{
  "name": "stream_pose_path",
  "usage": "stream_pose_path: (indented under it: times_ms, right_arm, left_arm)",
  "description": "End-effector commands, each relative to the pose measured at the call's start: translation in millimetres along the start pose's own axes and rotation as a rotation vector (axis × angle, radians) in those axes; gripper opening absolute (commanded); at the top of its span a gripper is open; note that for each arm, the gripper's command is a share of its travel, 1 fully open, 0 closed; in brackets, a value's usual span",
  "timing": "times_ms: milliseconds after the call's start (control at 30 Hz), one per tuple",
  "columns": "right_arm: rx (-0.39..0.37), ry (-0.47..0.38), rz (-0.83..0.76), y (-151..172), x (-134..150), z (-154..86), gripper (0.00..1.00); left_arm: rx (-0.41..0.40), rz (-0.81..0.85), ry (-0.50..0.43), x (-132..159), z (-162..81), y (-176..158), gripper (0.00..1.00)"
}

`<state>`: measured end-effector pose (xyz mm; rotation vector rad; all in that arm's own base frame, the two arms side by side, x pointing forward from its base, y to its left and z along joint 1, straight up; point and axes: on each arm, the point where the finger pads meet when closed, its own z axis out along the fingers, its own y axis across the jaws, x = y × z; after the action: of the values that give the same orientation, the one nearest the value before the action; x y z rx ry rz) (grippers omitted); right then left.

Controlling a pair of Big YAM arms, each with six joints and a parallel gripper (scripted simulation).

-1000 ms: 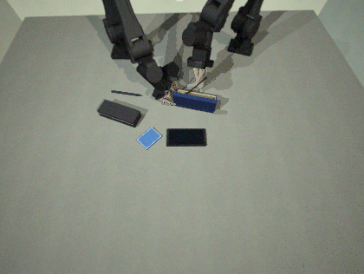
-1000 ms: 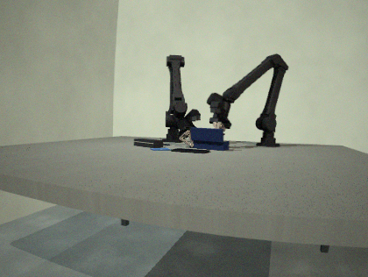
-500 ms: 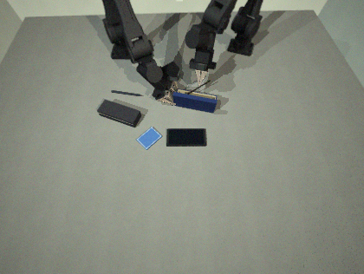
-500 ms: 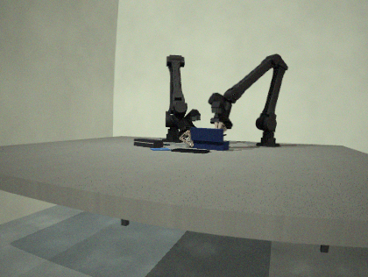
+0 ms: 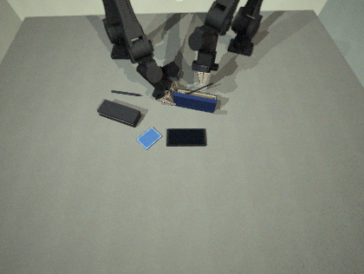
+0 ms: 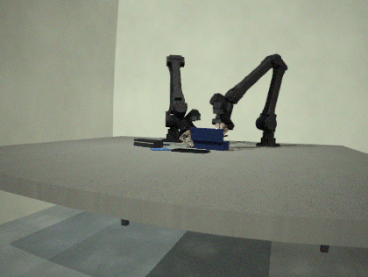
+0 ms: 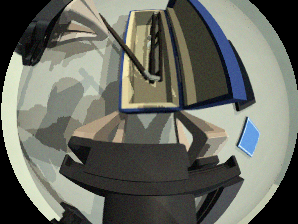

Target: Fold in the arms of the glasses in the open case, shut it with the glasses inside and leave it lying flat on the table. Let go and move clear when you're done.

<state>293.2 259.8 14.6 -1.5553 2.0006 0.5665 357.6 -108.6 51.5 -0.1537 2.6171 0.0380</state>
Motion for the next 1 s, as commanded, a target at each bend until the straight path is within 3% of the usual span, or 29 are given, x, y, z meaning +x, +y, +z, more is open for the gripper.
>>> stream_pose_path:
  times_ms: [0,733,767,967]
  right_arm:
    - [0.054,-0.064,-0.034,-27,-33,-7,0.57]
    - [0.054,-0.064,-0.034,-27,-33,-7,0.57]
    - [0.054,-0.064,-0.034,-27,-33,-7,0.57]
    - [0.054,-0.064,-0.034,-27,-33,-7,0.57]
  left_arm:
    - [0.01,-0.002,-0.034,-8,-3,5,0.0]
    - [0.009,0.001,-0.032,-9,1,22,0.0]
    - [0.01,0.002,-0.035,-19,-1,17,0.0]
    - [0.008,0.003,-0.03,-8,3,28,0.0]
